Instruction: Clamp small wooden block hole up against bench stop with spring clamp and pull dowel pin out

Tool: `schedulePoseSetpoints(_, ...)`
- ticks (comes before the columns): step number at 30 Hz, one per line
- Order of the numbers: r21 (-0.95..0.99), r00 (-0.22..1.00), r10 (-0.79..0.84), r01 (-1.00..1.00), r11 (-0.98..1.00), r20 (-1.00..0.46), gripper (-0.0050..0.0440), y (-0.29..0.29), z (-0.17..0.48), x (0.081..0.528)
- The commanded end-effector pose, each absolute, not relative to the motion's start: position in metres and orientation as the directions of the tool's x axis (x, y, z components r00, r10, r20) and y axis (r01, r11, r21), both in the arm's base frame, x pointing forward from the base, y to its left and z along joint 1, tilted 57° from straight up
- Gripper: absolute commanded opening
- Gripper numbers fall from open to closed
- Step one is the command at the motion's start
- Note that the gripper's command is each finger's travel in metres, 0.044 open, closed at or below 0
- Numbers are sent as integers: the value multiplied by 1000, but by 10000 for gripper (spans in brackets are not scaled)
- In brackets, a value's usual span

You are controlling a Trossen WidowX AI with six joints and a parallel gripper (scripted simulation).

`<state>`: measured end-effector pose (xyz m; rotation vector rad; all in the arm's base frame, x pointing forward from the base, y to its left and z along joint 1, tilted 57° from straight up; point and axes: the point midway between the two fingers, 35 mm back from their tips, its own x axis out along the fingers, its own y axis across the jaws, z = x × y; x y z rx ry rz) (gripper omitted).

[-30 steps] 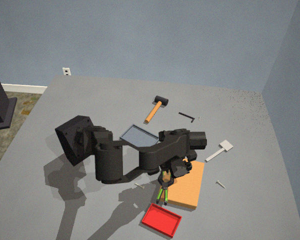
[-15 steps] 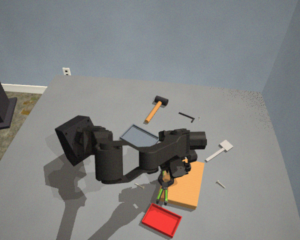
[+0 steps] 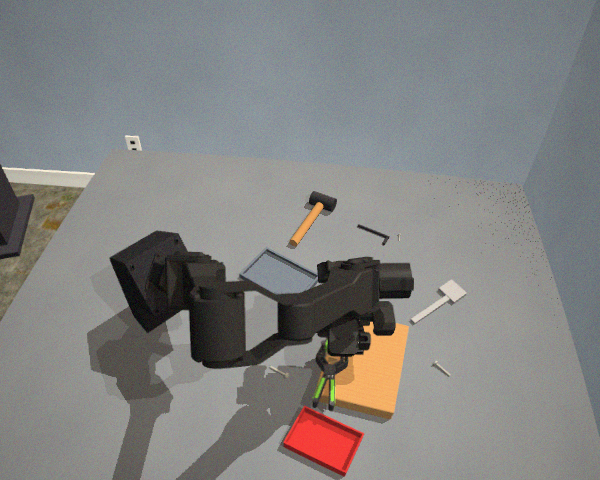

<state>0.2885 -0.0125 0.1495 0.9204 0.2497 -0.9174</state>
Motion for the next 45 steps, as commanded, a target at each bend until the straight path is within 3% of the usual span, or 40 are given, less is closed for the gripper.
schedulePoseSetpoints(1, 650, 612, -573, 740, 170, -546, 0, -12, 150, 288)
schedulePoseSetpoints(28, 837, 612, -573, 374, -399, -546, 0, -11, 151, 287)
schedulePoseSetpoints(45, 826, 612, -573, 279, -490, -546, 0, -11, 151, 287)
